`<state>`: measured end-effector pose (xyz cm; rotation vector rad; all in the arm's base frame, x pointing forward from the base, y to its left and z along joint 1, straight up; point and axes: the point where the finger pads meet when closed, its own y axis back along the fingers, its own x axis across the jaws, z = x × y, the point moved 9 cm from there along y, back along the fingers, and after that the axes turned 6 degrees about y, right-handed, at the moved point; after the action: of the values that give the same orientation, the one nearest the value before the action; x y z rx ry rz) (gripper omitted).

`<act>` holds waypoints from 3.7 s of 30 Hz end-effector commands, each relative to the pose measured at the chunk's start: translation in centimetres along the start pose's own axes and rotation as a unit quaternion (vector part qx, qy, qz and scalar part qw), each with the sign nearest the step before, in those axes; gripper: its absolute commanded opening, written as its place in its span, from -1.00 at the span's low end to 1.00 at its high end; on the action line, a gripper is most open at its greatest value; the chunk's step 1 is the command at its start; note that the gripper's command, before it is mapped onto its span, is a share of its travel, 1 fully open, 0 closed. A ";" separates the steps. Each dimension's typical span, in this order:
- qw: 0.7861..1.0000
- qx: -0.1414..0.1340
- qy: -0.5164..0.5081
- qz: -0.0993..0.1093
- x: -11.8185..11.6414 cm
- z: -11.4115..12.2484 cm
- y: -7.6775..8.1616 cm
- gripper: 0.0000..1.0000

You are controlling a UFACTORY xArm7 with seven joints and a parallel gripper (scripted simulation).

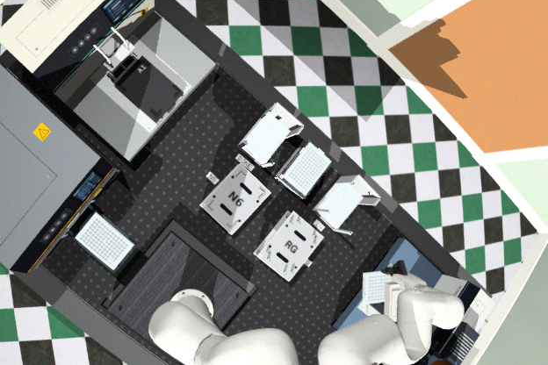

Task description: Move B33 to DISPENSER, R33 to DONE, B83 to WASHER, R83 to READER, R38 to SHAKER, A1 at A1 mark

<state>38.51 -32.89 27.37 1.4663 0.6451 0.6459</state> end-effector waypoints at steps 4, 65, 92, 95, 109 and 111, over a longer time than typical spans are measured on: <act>0.999 -0.002 -0.035 0.000 -1.4 1.5 0.2 -1.00; 0.941 -0.002 -0.337 0.000 -9.8 10.2 0.3 -1.00; 0.937 -0.002 -0.349 0.000 -9.8 10.2 -1.1 -1.00; 0.937 -0.002 -0.349 0.000 -9.8 10.2 -1.5 -1.00; 0.937 -0.002 -0.349 0.001 -9.8 10.2 -3.1 -1.00; 0.937 -0.002 -0.349 0.000 -9.8 10.2 -3.3 -1.00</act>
<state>39.40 -46.94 24.07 1.5645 0.0878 0.0907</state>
